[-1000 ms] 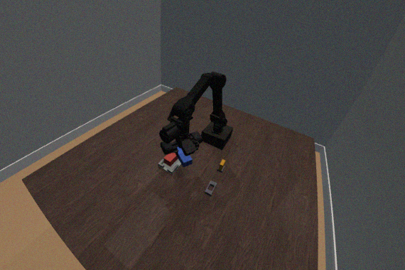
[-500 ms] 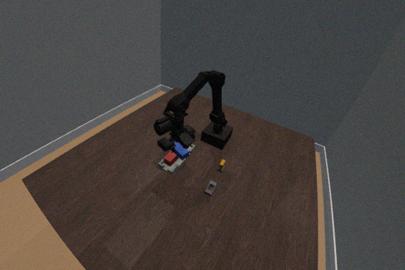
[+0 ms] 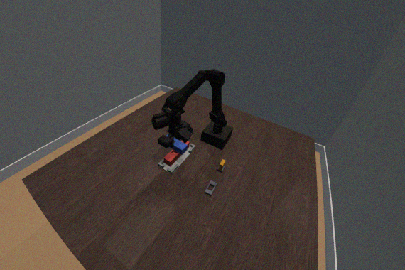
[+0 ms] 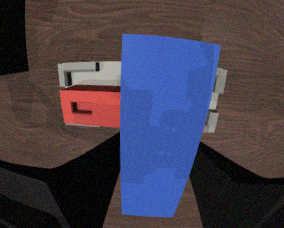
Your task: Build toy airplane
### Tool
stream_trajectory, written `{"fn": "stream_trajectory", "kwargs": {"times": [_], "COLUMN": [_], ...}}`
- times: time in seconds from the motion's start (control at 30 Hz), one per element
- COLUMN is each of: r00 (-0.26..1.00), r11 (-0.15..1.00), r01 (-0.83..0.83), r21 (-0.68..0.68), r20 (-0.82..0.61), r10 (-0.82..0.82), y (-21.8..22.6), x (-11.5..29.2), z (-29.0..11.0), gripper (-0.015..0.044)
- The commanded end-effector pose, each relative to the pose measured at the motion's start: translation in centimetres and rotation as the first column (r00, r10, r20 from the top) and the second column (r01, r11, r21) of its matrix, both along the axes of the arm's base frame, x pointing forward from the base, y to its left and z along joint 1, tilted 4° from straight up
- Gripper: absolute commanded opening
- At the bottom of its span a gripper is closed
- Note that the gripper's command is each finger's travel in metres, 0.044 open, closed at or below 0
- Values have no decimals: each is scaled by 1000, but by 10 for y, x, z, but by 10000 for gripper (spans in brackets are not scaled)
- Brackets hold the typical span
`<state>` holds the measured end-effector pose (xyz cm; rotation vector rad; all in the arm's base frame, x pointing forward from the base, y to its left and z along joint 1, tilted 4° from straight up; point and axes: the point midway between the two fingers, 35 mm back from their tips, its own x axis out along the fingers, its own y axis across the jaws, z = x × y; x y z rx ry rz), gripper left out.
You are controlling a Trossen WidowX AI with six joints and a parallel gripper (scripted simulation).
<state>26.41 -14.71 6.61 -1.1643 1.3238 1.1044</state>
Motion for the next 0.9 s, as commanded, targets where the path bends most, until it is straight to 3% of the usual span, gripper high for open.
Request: {"fn": "stream_trajectory", "kwargs": {"times": [0.0,0.1,0.87], "r00": [1000,1000,1000], "r11": [1000,1000,1000], "r01": [-10,-10,-10], "r21": [-6,-6,-7], "r20": [3,3,3], "r10": [10,10,10], "y": [-1,-1,-4], "x": [0,0,0], "z": [1,1,-17], "gripper": [131,196,196]}}
